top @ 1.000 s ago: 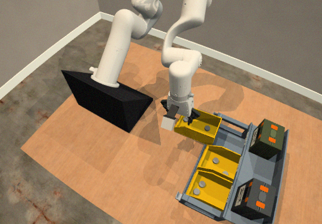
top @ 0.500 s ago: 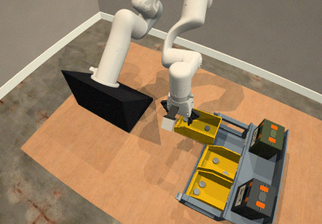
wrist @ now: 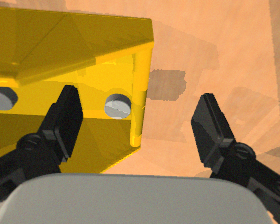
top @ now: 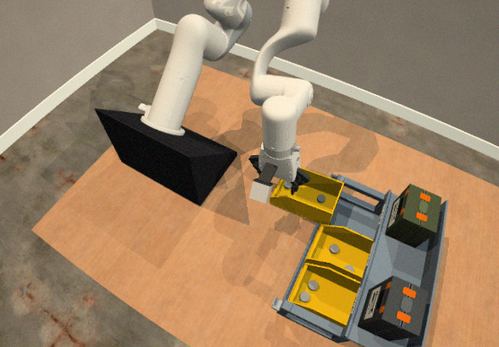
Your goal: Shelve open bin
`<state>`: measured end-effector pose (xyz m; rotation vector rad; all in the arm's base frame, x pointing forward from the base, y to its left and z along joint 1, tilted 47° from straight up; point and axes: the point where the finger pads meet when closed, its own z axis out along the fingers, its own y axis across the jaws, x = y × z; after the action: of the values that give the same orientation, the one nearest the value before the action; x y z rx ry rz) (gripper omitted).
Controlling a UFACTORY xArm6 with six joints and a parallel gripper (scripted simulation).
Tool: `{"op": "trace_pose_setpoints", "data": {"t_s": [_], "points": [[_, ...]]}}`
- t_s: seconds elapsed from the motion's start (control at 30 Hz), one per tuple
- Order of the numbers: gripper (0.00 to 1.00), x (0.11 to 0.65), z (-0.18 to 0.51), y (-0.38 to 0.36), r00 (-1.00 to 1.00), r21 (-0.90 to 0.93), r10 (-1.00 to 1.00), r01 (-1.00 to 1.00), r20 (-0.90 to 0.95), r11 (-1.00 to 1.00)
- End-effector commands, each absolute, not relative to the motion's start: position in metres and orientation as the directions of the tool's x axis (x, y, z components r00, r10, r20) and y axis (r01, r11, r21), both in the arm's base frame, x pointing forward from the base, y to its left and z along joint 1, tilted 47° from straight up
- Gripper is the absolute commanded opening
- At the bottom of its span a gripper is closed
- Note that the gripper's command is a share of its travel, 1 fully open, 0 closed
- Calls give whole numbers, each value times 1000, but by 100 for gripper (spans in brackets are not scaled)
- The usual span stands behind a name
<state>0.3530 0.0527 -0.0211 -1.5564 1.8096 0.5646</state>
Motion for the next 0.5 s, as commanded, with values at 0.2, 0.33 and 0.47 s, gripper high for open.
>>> {"op": "trace_pose_setpoints", "data": {"t_s": [0.2,0.33,0.47], "points": [[100,354,-21,52,-58,-104,-684,-976,-727,194],[0,354,-21,52,-58,-104,-684,-976,-727,194],[0,354,-21,52,-58,-104,-684,-976,-727,194]]}}
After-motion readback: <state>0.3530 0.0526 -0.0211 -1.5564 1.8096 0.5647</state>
